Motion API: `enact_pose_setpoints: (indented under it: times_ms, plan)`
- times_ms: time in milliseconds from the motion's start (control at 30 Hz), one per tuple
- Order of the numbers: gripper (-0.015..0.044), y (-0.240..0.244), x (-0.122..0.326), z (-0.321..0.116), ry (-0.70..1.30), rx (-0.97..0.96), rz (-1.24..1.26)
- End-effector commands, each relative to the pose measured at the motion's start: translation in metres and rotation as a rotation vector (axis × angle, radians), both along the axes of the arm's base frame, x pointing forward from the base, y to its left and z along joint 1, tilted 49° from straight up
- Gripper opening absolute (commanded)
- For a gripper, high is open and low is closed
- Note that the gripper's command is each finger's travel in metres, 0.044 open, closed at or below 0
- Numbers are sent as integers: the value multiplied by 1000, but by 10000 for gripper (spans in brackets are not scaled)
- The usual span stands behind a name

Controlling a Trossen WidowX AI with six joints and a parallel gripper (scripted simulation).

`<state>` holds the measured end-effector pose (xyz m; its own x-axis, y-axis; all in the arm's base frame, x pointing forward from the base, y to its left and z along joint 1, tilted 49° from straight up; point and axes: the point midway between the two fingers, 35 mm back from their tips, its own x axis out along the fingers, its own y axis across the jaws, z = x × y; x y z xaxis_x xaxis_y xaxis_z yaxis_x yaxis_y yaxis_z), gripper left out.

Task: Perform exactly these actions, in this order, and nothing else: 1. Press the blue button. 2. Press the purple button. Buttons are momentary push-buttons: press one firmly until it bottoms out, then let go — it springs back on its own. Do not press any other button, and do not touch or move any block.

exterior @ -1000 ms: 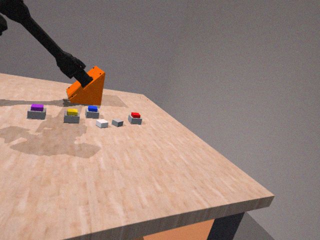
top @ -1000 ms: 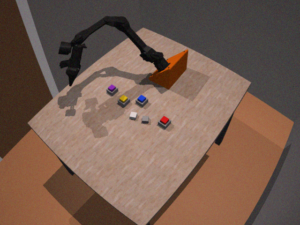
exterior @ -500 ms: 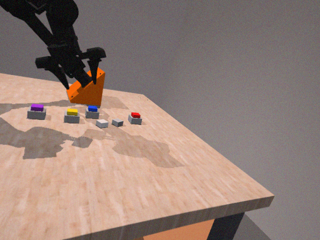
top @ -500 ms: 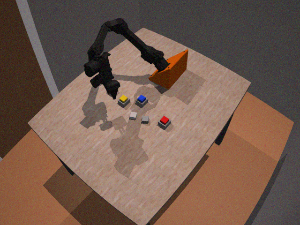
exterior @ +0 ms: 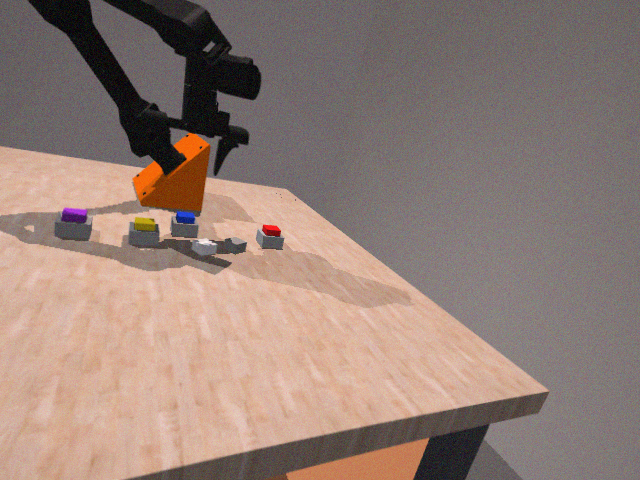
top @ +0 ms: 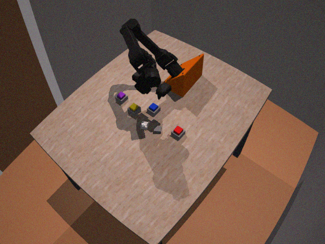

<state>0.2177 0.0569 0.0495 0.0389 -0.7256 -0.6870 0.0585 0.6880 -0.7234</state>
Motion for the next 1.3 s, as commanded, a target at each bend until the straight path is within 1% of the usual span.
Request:
enact_pose_setpoints:
  times_ms: [0, 33, 100, 233, 500, 533, 900, 1267]
  plan:
    - [400, -3, -6, -2, 10, -30, 4]
    - [400, -3, -6, -2, 10, -30, 4]
    - [348, -10, -4, -9, 10, -29, 5]
    - [242, -47, -3, -41, 9, -32, 5]
    - [32, -49, -4, -42, 9, -32, 4]
    - [20, -49, -4, -42, 9, -32, 4]
    - [20, -49, -4, -42, 9, -32, 4]
    - [20, -61, -2, -54, 9, -32, 5]
